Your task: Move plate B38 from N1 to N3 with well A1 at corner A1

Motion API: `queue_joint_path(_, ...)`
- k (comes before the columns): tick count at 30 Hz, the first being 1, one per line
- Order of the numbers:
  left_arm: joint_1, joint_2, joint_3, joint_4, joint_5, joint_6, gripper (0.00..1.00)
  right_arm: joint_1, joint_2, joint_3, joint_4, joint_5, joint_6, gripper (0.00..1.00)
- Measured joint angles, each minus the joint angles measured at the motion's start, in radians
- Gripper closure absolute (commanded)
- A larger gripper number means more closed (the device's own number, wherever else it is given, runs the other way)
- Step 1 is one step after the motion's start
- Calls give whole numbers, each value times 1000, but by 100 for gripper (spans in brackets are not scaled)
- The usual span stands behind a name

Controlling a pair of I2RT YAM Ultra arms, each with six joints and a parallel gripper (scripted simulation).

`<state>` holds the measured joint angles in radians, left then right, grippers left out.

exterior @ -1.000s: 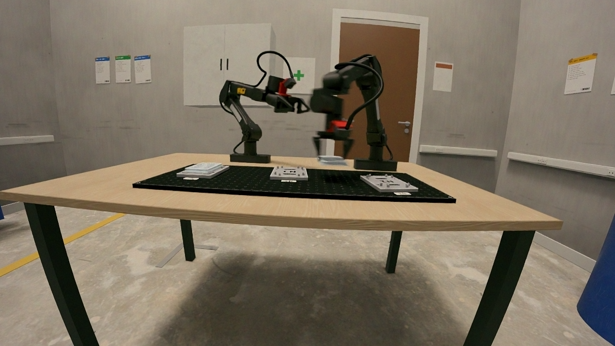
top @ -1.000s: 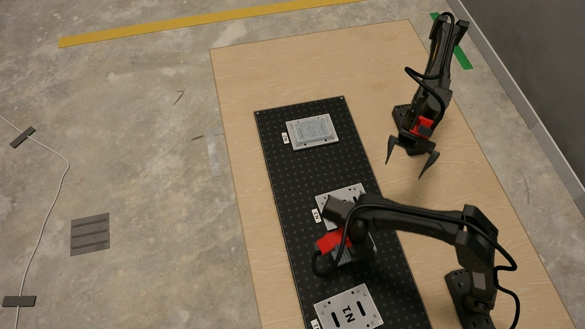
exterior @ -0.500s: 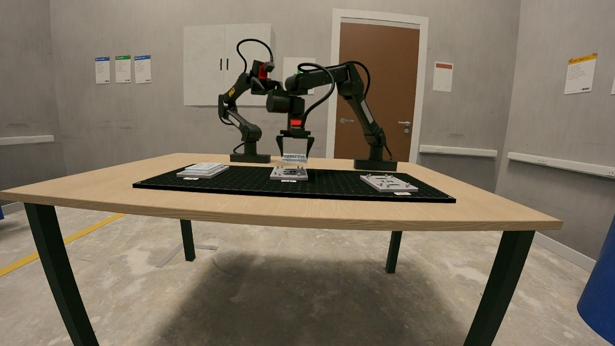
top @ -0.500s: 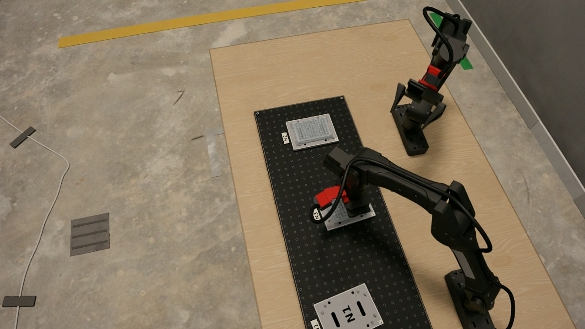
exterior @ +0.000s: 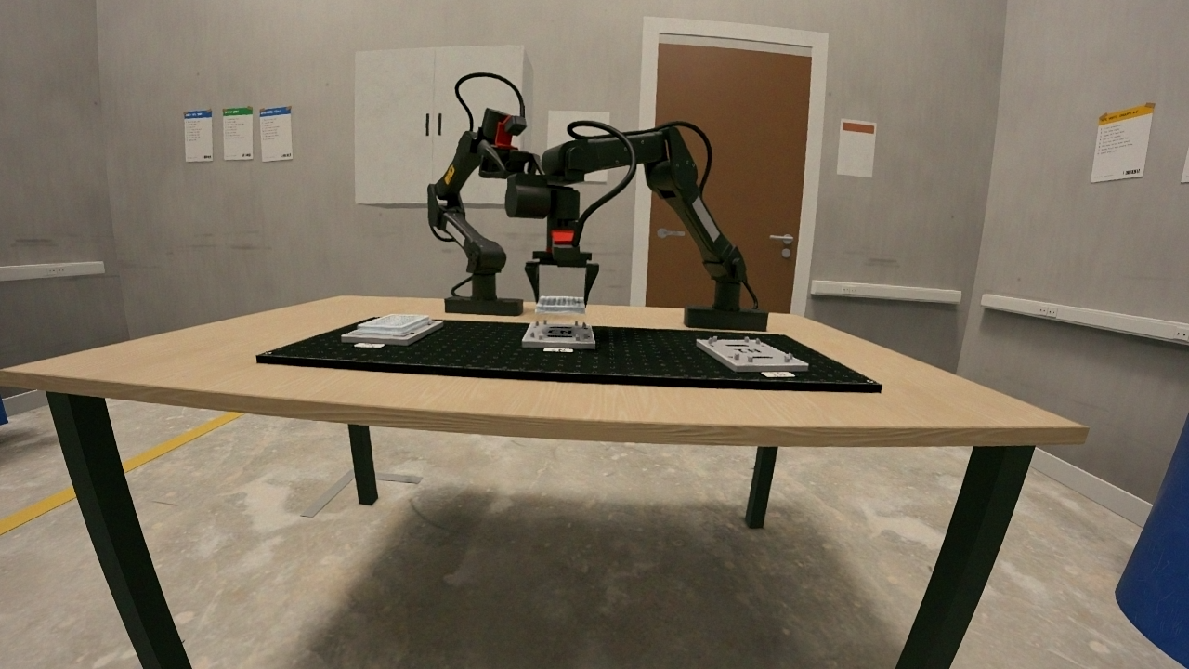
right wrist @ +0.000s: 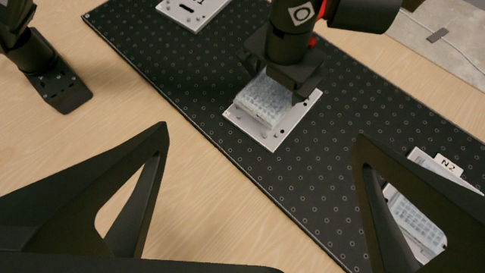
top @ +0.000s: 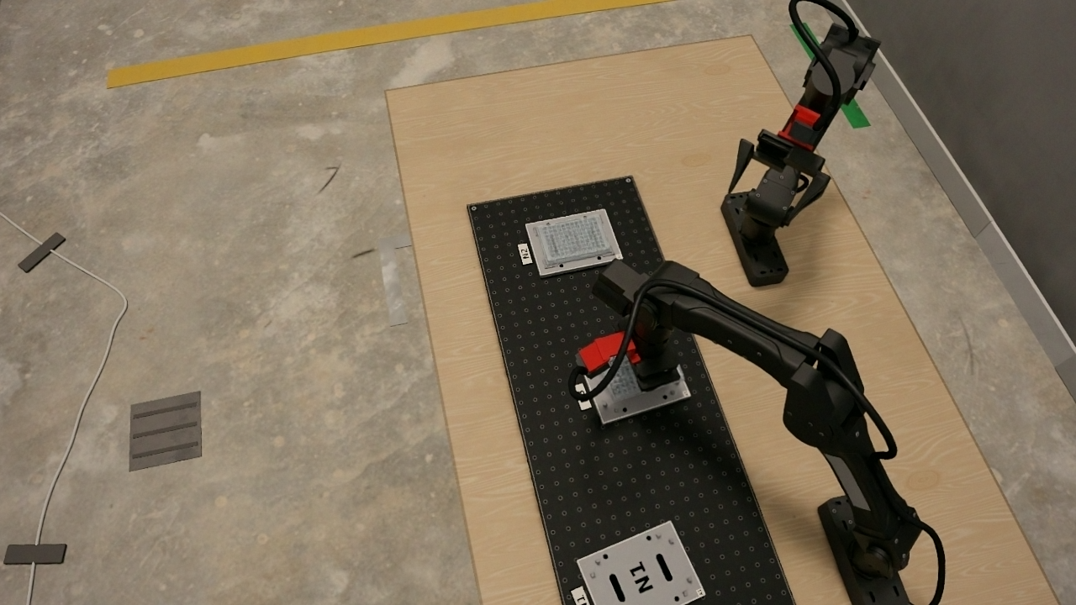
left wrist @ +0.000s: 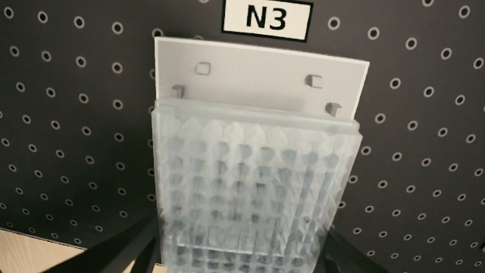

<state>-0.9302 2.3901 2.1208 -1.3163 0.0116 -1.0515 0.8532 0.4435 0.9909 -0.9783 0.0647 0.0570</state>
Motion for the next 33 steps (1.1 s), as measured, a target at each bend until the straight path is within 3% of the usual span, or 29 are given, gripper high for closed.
queue_joint_path(14,2,20,0,23,0,0,20,-204,3,5,-13,-46,-22,0)
queue_joint_path(33,2,23,-61,85,-2,-2,20,-256,3,5,-14,-101,-45,0)
